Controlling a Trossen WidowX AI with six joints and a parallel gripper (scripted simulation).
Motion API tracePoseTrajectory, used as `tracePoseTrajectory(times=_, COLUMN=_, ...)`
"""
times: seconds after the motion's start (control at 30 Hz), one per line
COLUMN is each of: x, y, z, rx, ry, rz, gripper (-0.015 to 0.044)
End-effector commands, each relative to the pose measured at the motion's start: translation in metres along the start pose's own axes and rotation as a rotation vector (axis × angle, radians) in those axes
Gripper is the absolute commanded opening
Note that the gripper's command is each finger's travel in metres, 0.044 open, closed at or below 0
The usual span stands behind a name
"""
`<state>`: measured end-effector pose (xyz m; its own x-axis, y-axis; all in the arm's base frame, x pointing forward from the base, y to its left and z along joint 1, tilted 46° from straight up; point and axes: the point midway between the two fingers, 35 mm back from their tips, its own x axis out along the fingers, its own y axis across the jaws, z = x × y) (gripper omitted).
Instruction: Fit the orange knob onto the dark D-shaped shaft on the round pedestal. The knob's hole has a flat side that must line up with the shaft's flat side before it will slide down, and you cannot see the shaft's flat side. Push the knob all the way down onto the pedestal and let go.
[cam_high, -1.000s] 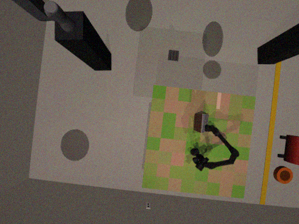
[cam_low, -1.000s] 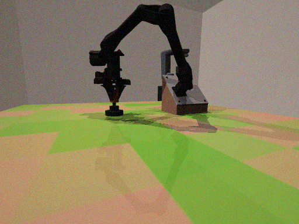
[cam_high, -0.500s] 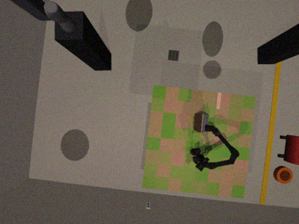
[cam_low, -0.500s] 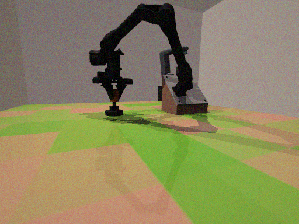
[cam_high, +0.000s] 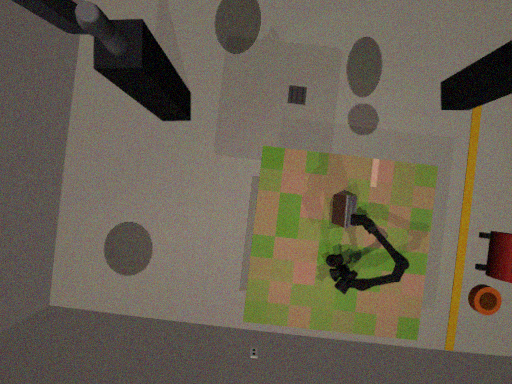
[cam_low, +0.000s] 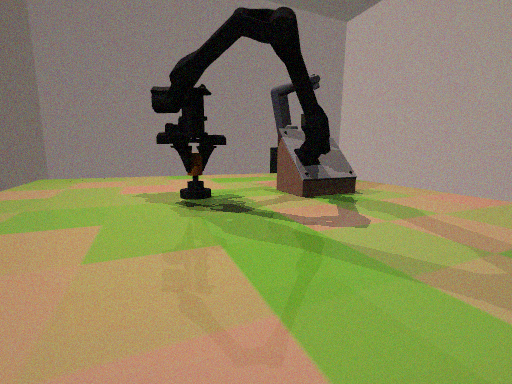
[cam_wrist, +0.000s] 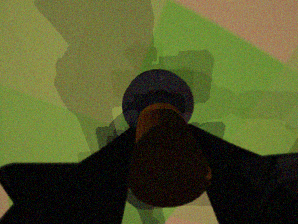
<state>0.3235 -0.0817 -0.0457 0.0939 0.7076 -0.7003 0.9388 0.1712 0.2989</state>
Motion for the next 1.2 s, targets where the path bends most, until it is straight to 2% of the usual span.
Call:
tracePoseTrajectory(times=0.0, x=-0.0029, y=-0.0011, z=0.0019, rx=0.004, ry=-0.005, rz=0.005, gripper=0.0000)
tracePoseTrajectory(times=1.17, x=-0.0010, y=-0.0015, z=0.0001, rx=0.004, ry=-0.004, rz=0.005, gripper=0.0000)
